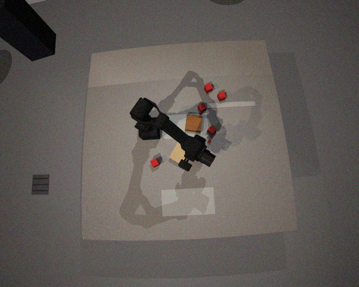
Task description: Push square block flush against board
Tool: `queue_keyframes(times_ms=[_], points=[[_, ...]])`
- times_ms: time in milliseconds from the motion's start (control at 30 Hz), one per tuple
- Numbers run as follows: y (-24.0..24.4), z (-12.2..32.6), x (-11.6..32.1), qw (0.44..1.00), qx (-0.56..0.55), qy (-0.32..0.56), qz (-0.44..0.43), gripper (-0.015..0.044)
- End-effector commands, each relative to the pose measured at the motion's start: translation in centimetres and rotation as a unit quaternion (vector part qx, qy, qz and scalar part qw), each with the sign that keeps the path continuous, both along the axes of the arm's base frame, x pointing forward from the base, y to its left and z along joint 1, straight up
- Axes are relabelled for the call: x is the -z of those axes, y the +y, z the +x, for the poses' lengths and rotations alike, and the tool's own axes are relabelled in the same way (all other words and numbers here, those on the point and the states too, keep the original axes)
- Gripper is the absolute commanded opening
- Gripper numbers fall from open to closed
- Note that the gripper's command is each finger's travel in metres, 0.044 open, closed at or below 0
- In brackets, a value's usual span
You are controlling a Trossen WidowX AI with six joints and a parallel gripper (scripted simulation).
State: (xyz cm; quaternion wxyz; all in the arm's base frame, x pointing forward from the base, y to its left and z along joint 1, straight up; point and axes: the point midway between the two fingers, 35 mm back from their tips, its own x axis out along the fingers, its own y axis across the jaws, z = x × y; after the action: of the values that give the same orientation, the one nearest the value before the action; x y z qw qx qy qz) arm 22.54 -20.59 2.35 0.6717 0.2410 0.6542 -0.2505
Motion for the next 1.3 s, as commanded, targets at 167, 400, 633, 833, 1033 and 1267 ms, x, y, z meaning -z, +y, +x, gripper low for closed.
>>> queue_keyframes(times_ms=[167,400,633,833,1033,1267], points=[[-1.0,1.2,-0.2,1.0,0.001,-0.003,0.0,0.0],[-1.8,2.1,-0.2,1.0,0.001,-0.003,0.0,0.0],[-2.5,2.9,-0.2,1.0,0.001,-0.004,-0.001,0.0],[-2.6,2.9,-1.3,1.0,0.0,-0.003,-0.002,0.0],[-2.5,2.8,-5.2,1.0,0.001,-0.004,-0.001,0.0],[-2.5,2.8,-5.2,1.0,0.001,-0.004,-0.001,0.0]])
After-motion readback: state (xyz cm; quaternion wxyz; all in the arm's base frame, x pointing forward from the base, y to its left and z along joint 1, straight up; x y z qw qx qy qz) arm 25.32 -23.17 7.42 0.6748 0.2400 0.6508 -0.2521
